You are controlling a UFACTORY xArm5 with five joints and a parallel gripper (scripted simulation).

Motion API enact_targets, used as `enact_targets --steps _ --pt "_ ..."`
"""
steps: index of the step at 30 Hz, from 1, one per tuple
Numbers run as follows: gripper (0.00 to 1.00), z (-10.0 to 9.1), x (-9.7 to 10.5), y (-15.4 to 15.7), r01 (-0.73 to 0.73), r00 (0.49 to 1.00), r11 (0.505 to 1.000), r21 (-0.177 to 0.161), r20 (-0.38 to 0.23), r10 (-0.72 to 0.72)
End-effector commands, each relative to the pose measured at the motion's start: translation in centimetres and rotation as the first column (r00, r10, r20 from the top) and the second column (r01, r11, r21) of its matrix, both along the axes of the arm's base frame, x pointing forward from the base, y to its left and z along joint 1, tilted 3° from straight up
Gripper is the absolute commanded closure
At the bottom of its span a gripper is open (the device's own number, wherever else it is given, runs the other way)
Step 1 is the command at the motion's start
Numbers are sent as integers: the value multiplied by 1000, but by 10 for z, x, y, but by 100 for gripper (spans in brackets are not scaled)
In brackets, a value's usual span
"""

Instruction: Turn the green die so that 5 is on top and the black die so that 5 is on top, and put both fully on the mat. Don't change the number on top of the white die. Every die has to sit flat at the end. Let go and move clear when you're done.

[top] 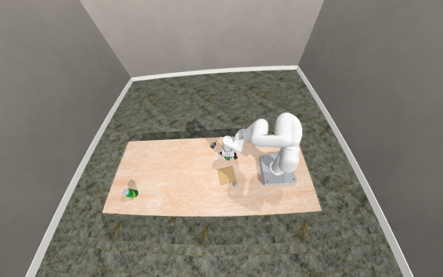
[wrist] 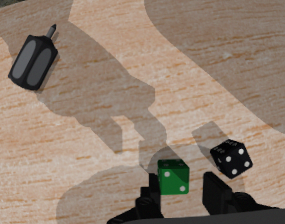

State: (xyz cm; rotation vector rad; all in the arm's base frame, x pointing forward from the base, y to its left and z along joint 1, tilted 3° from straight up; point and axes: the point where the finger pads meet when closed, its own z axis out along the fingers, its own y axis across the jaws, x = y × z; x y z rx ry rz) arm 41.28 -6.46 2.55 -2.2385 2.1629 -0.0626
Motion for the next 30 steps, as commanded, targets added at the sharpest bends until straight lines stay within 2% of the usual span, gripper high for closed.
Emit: enact_targets --steps 1,30 --pt "53 -4 2 0 0 1000 1000 -1 4 0" --pt "53 -8 2 0 0 1000 1000 -1 4 0"
